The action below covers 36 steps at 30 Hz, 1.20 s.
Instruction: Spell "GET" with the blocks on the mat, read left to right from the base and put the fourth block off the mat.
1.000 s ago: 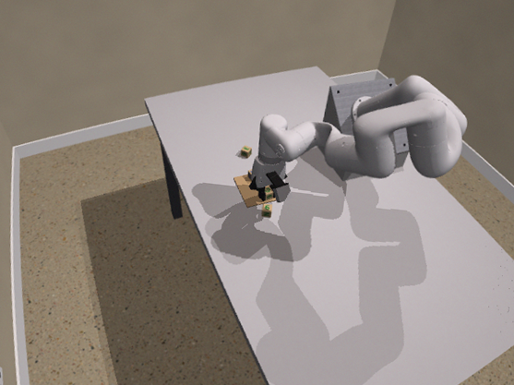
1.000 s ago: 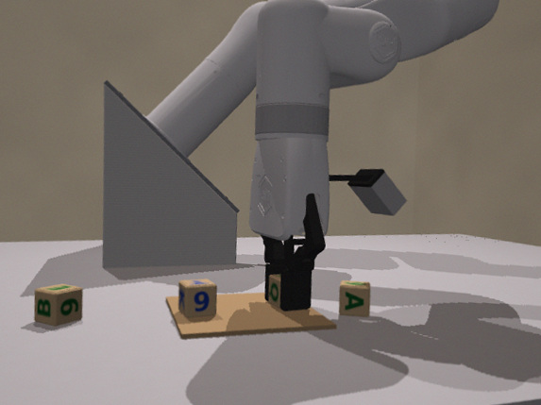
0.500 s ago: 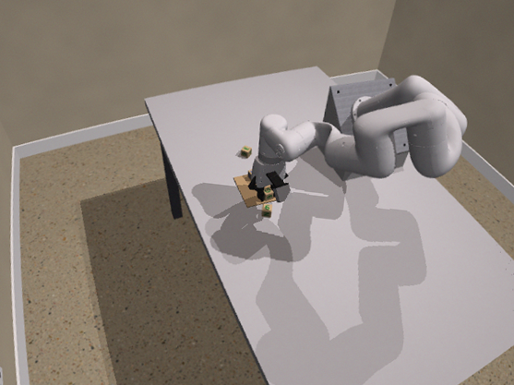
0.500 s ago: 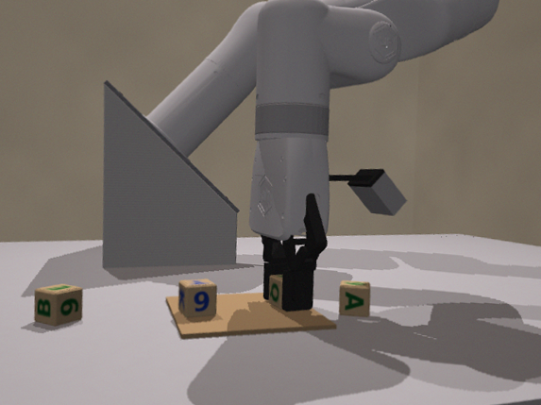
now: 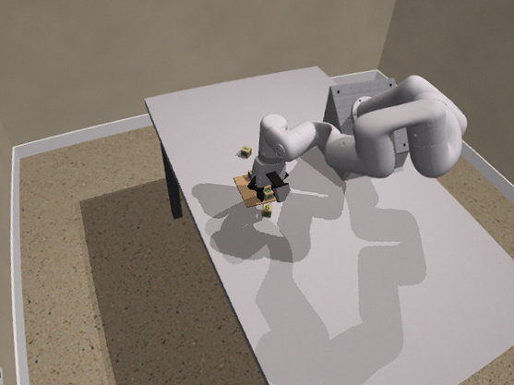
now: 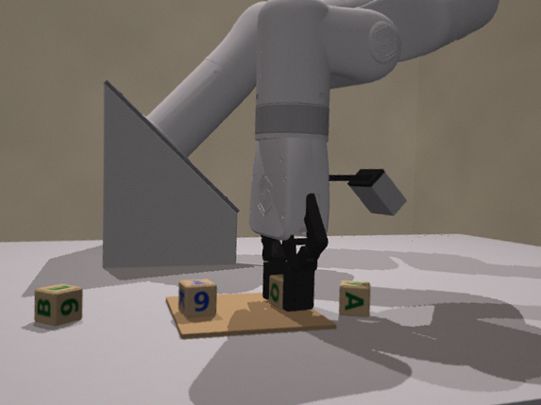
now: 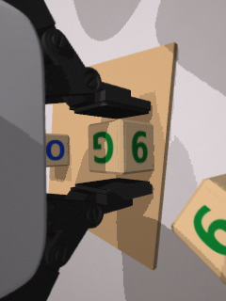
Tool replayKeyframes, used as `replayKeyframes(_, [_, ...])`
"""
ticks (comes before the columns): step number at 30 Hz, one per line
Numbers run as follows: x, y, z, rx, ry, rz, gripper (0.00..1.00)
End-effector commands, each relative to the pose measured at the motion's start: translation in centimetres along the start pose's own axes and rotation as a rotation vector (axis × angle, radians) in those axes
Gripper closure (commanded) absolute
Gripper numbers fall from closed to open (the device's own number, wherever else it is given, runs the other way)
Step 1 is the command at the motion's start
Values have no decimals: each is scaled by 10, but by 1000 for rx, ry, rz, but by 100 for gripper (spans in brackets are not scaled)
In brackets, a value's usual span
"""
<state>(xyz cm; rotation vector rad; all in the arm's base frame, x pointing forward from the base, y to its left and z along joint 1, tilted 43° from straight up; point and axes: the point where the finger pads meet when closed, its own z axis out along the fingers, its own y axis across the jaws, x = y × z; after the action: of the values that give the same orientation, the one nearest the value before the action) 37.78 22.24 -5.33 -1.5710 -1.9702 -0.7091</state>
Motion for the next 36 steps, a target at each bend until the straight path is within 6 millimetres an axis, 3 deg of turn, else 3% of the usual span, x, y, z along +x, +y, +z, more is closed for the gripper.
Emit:
replayKeyframes(1, [-1, 1, -3, -4, -1, 1, 53])
replayKeyframes(10, [-1, 1, -27, -4, -1, 1, 53])
replayKeyframes(22, [-1, 1, -84, -4, -1, 1, 53])
replayKeyframes(31, [-1, 1, -92, -4, -1, 1, 53])
replayKeyframes(32, [-1, 1, -92, -4, -1, 1, 0])
replayKeyframes(36, [-1, 1, -92, -4, -1, 1, 0])
